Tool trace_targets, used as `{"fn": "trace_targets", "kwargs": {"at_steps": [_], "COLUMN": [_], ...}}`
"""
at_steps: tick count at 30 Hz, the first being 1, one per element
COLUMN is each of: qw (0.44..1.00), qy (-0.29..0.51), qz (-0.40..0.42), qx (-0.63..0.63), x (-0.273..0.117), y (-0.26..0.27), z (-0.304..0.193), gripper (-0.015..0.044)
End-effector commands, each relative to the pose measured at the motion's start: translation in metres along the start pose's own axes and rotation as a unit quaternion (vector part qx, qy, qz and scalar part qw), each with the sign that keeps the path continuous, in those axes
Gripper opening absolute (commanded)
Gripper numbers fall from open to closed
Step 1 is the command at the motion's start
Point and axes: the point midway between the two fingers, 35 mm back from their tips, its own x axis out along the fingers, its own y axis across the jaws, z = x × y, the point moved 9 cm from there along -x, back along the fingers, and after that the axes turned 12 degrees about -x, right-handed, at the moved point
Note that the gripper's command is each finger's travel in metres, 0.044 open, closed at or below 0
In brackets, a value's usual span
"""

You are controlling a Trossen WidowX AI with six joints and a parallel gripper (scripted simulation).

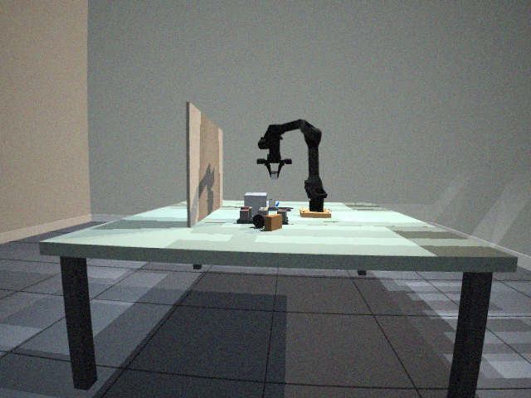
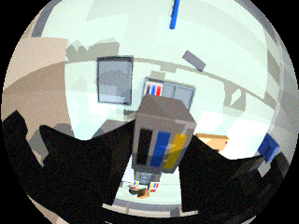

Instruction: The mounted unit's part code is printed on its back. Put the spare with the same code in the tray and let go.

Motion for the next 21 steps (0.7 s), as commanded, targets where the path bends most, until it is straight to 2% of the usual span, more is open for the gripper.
{"fn": "trace_targets", "kwargs": {"at_steps": [1, 21], "qw": [1.000, 1.000], "qy": [-0.002, -0.001], "qz": [0.001, 0.006], "qx": [-0.001, 0.004], "x": [-0.001, 0.001], "y": [0.014, 0.088], "z": [0.005, 0.028], "gripper": [0.0000, 0.0000]}}
